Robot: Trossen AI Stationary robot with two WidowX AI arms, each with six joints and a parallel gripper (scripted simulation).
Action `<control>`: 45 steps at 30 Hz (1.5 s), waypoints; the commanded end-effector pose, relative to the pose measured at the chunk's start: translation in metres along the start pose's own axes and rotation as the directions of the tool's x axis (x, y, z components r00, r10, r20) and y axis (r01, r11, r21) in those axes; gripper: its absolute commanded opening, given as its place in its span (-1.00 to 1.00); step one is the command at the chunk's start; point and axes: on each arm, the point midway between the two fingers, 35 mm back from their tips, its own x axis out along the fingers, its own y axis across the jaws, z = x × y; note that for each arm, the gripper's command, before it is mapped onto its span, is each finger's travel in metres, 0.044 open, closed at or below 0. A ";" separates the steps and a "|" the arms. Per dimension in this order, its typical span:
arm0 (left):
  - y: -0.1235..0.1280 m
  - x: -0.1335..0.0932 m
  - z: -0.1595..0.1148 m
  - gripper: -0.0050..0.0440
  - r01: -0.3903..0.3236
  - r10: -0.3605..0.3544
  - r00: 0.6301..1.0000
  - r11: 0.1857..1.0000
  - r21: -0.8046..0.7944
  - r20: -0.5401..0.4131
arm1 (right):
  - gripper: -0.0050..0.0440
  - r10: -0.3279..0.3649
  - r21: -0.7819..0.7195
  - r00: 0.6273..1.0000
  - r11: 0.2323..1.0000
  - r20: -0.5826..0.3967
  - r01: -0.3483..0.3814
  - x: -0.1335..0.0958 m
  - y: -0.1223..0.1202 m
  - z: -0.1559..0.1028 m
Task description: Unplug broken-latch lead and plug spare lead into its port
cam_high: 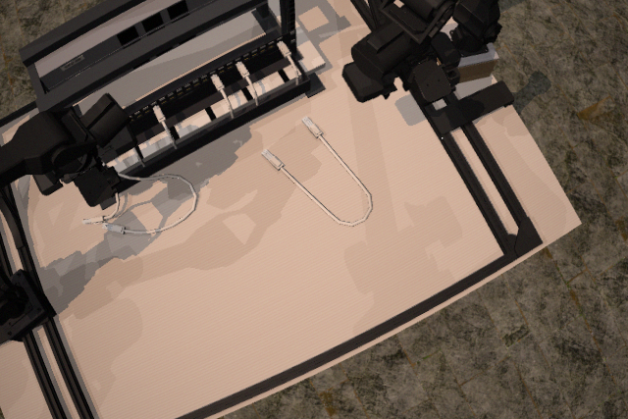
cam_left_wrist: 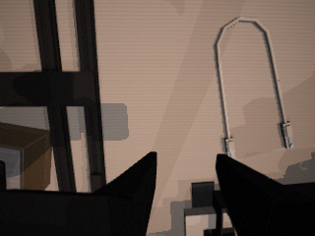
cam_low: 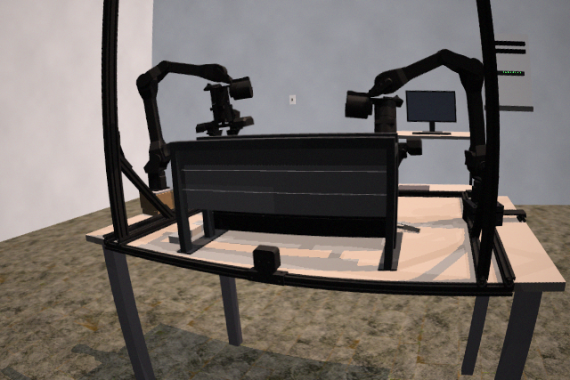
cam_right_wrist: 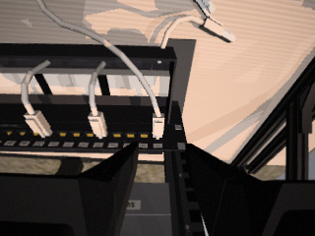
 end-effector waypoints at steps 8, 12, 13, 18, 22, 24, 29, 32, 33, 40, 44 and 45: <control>0.000 0.000 0.000 -0.08 0.000 0.000 1.000 1.000 0.000 0.000 | -0.08 0.005 -0.006 0.993 1.000 0.118 -0.005 -0.033 -0.026 0.042; 0.000 0.000 0.000 -0.08 0.000 0.000 1.000 1.000 0.000 0.000 | -0.08 0.005 -0.006 0.993 1.000 0.118 -0.005 -0.033 -0.026 0.042; 0.000 0.000 0.000 -0.08 0.000 0.000 1.000 1.000 0.000 0.000 | -0.08 0.005 -0.006 0.993 1.000 0.118 -0.005 -0.033 -0.026 0.042; 0.000 0.000 0.000 -0.08 0.000 0.000 1.000 1.000 0.000 0.000 | -0.08 0.005 -0.006 0.993 1.000 0.118 -0.005 -0.033 -0.026 0.042; 0.000 0.000 0.000 -0.08 0.000 0.000 1.000 1.000 0.000 0.000 | -0.08 0.005 -0.006 0.993 1.000 0.118 -0.005 -0.033 -0.026 0.042; 0.000 0.000 0.000 -0.08 0.000 0.000 1.000 1.000 0.000 0.000 | -0.08 0.005 -0.006 0.993 1.000 0.118 -0.005 -0.033 -0.026 0.042; 0.000 0.000 0.000 -0.08 0.000 0.000 1.000 1.000 0.000 0.000 | -0.08 0.011 -0.011 0.973 1.000 0.229 -0.008 -0.066 -0.051 0.084; 0.000 0.000 0.000 -0.08 0.000 0.000 1.000 1.000 0.000 0.000 | -0.08 0.011 -0.011 0.973 1.000 0.229 -0.008 -0.066 -0.051 0.084; 0.000 0.000 0.000 -0.08 0.000 0.000 1.000 1.000 0.000 0.000 | -0.08 0.011 -0.011 0.973 1.000 0.229 -0.008 -0.066 -0.051 0.084; 0.000 0.000 0.000 -0.08 0.000 0.000 1.000 1.000 0.000 0.000 | -0.08 0.011 -0.011 0.973 1.000 0.229 -0.008 -0.066 -0.051 0.084; 0.000 0.000 0.000 -0.08 0.000 0.000 1.000 1.000 0.000 0.000 | -0.08 0.014 -0.016 0.940 1.000 0.340 -0.009 -0.097 -0.077 0.126; 0.000 0.000 0.000 -0.08 0.000 0.000 1.000 1.000 0.000 0.000 | -0.08 0.014 -0.016 0.940 1.000 0.340 -0.009 -0.097 -0.077 0.126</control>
